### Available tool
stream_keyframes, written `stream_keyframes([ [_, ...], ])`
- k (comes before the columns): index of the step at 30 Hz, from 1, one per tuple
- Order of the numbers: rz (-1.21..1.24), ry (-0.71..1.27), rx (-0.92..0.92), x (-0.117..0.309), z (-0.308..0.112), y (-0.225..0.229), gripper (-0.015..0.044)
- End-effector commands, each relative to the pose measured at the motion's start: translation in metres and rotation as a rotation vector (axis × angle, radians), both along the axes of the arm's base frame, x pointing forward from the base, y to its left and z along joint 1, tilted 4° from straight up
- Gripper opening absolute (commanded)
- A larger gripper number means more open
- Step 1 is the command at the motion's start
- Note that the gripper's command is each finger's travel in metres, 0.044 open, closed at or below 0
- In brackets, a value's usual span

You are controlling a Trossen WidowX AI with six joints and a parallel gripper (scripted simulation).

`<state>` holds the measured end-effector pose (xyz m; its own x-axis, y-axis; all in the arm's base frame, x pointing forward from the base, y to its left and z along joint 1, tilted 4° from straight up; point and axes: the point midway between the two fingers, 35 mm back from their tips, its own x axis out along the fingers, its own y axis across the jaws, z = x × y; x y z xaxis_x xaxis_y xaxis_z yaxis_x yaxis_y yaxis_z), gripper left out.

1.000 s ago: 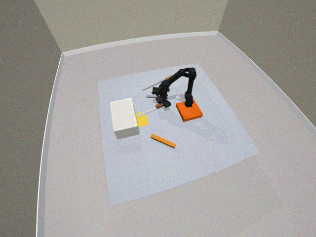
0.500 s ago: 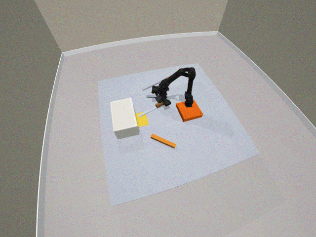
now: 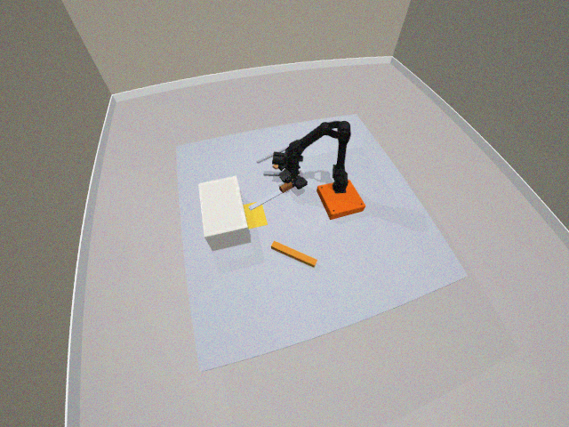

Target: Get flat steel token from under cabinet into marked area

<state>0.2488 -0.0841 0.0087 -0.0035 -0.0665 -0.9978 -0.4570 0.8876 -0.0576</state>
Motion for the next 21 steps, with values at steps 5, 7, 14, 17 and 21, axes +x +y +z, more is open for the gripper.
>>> stream_keyframes([
  [5, 0.001, -0.006, -0.008, 0.004, 0.003, -0.012, 0.0],
  [7, 0.002, -0.006, -0.009, 0.004, 0.003, -0.014, 0.0],
  [14, 0.004, -0.006, -0.009, 0.004, 0.004, -0.019, 0.0],
  [17, 0.004, -0.006, -0.009, 0.005, 0.004, -0.02, 0.0],
  [21, 0.004, -0.006, -0.01, 0.006, 0.004, -0.024, 0.0],
])
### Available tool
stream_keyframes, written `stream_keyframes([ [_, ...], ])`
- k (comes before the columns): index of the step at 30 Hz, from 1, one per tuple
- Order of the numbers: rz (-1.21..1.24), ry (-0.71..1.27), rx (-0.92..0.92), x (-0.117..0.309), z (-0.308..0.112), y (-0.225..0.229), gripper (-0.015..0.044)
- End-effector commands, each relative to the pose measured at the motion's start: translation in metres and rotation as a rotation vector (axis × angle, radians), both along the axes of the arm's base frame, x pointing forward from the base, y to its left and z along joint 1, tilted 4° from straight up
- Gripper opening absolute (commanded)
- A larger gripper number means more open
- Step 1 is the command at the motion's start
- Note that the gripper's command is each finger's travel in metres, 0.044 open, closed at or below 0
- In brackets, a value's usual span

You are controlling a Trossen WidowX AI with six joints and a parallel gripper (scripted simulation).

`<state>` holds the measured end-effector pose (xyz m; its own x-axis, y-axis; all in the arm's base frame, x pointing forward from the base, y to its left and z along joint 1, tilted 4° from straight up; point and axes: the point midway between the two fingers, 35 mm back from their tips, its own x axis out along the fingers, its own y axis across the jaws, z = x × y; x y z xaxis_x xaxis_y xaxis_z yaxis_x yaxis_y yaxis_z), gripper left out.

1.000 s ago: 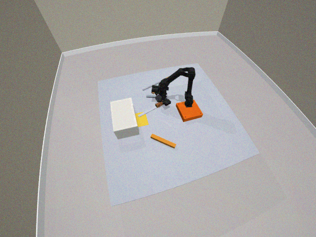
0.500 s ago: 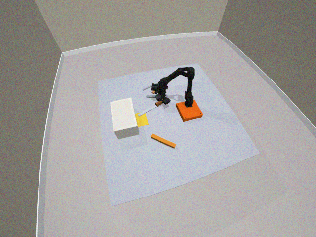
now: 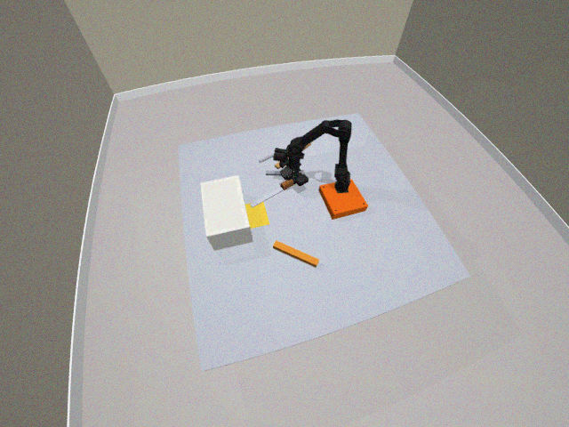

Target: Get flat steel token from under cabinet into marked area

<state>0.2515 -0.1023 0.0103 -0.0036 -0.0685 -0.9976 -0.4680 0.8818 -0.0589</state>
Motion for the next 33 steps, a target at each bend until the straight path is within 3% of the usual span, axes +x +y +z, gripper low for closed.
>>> stream_keyframes([
  [1, -0.008, -0.007, -0.008, 0.003, 0.003, -0.007, 0.0],
  [33, -0.008, -0.008, -0.01, 0.01, 0.005, -0.03, 0.0],
])
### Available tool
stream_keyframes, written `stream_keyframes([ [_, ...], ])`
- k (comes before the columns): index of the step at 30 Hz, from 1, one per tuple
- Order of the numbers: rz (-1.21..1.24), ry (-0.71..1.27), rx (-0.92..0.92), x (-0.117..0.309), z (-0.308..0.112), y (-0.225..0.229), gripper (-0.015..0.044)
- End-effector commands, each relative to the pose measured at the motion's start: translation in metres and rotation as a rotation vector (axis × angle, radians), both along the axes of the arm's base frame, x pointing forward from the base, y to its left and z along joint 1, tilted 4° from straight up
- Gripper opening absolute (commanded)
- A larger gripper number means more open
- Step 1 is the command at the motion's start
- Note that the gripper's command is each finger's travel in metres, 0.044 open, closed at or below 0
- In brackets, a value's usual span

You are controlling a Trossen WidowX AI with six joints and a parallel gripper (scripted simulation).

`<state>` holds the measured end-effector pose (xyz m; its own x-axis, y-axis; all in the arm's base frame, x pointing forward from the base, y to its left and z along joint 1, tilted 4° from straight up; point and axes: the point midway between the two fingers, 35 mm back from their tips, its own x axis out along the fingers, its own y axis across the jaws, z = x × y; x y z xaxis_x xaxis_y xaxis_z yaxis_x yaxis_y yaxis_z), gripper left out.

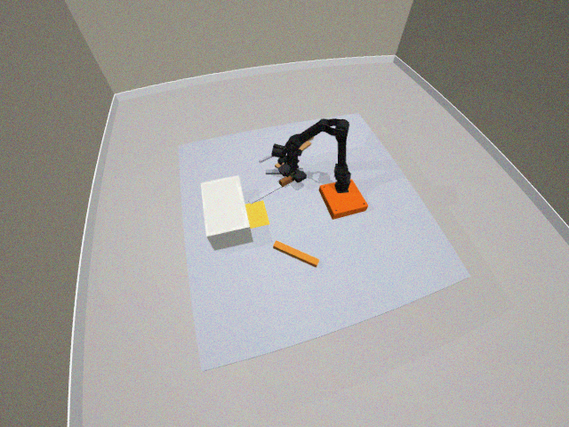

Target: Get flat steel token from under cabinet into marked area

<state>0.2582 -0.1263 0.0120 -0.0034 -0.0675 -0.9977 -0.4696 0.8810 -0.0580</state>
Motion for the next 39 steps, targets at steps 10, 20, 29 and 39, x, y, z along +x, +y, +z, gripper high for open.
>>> stream_keyframes([
  [10, -0.01, -0.008, -0.011, 0.006, 0.003, -0.009, 0.0],
  [20, -0.006, -0.008, -0.01, 0.015, 0.003, 0.0, 0.0],
  [29, -0.007, -0.002, -0.005, 0.014, 0.0, 0.003, 0.0131],
  [39, -0.006, -0.006, -0.008, 0.014, 0.0, 0.003, 0.0253],
])
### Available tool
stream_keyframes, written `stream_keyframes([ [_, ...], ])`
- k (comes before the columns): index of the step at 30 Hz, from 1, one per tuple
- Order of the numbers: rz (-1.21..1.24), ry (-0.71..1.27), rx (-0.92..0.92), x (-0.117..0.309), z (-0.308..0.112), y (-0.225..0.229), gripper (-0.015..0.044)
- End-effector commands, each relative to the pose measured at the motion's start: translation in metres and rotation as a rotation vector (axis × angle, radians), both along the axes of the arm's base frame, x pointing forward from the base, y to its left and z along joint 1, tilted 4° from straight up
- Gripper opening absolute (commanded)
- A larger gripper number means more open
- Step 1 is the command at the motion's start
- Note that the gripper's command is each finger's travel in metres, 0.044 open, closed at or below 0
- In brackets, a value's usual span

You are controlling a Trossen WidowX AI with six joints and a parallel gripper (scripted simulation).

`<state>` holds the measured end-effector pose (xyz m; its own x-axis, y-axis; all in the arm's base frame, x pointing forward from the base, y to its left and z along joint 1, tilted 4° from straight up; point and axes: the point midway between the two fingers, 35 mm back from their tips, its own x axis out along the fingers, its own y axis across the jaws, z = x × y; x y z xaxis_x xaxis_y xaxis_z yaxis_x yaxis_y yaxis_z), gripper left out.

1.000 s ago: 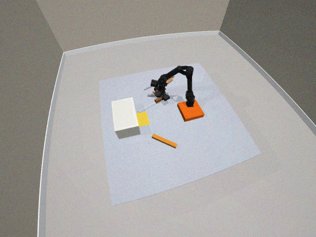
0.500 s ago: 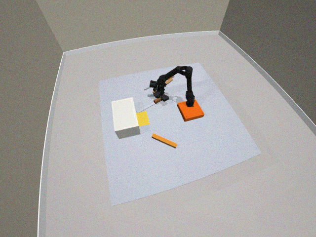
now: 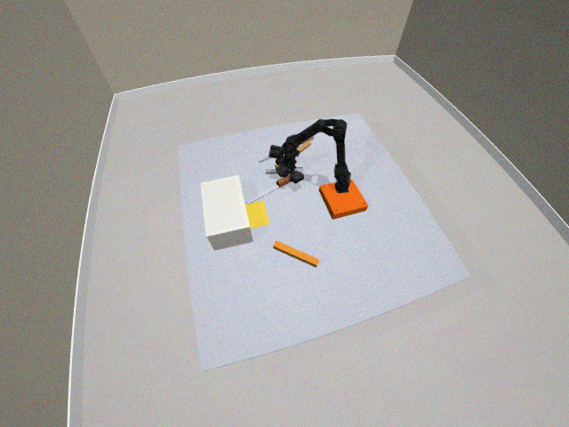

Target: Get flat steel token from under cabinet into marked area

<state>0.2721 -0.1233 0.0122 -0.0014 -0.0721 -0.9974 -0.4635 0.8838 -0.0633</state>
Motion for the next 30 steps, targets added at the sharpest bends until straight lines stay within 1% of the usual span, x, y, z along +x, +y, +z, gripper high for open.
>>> stream_keyframes([
  [1, 0.0, -0.006, -0.005, 0.0, -0.0001, 0.0, 0.027],
  [20, 0.002, -0.005, -0.005, -0.0034, -0.0039, -0.0016, 0.027],
  [24, -0.001, -0.013, -0.006, 0.0006, -0.001, -0.0019, 0.0165],
  [30, -0.001, -0.013, -0.006, 0.0006, -0.001, -0.0019, 0.0125],
])
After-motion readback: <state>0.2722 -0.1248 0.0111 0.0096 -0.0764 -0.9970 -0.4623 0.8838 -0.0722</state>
